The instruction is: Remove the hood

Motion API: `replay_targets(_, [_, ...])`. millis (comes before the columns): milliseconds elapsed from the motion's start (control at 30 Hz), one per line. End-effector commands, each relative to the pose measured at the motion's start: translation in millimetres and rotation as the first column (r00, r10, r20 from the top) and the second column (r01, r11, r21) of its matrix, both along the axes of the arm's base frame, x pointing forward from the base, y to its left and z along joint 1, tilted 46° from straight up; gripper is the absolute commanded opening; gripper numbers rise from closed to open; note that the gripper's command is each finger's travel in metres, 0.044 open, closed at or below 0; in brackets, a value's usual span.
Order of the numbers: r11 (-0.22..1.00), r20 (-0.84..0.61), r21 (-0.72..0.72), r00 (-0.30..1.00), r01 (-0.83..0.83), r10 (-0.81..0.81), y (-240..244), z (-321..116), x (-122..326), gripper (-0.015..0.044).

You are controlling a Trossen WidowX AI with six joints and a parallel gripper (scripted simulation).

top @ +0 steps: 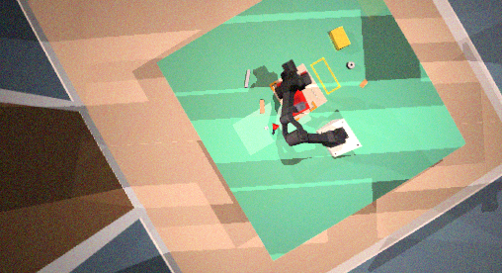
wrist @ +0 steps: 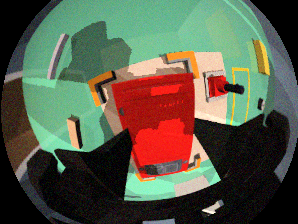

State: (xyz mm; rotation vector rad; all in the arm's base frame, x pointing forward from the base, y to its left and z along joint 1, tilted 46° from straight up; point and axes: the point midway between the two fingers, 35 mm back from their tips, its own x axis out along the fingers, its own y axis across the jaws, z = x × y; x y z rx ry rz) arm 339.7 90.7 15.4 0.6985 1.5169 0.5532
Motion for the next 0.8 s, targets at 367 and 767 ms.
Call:
replay_targets(367, [1.0, 0.004, -0.002, 1.0, -0.002, 0.002, -7.5, 7.1, 0.7, 0.0])
replay_targets(767, [1.0, 0.004, -0.002, 1.0, -0.002, 0.002, -13.2, 12.6, 0.7, 0.0])
